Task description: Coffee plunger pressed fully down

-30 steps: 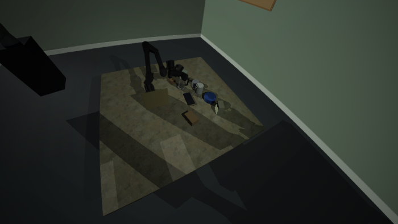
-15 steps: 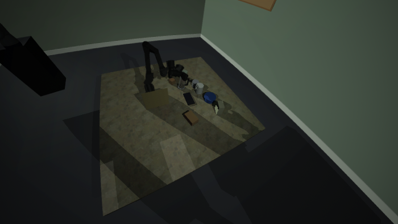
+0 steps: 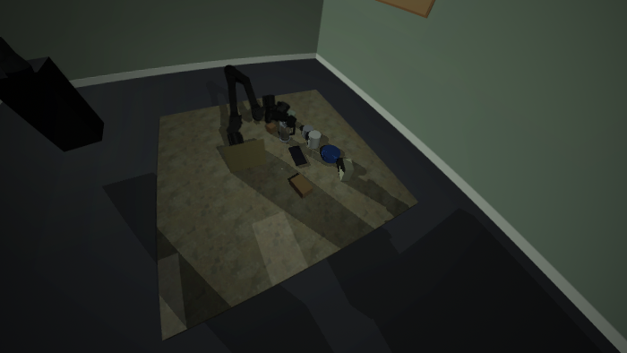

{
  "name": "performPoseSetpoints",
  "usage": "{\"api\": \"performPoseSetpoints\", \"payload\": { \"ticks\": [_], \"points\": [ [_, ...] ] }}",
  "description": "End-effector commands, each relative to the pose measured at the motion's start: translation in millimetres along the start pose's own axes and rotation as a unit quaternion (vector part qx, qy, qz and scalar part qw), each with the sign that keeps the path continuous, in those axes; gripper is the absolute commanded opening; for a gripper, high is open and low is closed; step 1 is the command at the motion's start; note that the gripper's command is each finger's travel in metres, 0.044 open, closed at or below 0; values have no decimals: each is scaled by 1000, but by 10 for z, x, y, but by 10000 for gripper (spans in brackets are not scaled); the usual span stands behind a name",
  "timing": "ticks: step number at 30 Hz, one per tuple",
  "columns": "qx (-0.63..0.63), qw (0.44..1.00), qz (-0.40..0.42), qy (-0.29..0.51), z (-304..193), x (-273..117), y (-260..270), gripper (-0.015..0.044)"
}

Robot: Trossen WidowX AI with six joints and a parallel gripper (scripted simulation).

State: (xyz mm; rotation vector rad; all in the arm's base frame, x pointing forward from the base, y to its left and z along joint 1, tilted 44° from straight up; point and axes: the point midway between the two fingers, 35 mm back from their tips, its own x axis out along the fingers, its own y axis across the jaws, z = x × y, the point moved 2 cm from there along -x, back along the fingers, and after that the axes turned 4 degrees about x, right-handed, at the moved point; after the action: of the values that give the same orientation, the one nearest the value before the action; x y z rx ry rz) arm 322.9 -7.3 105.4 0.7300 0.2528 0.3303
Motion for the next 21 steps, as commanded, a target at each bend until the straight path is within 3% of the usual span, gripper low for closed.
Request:
{"api": "performPoseSetpoints", "payload": {
  "ticks": [1,4,11,21],
  "points": [
    [-1,1000,-1,-1,0,0,-4,377],
    [-1,1000,-1,-1,0,0,-4,440],
    [0,1000,-3,5,130,-127,-2,440],
    [3,1000,-1,10,484,-706,125,440]
  ]
}}
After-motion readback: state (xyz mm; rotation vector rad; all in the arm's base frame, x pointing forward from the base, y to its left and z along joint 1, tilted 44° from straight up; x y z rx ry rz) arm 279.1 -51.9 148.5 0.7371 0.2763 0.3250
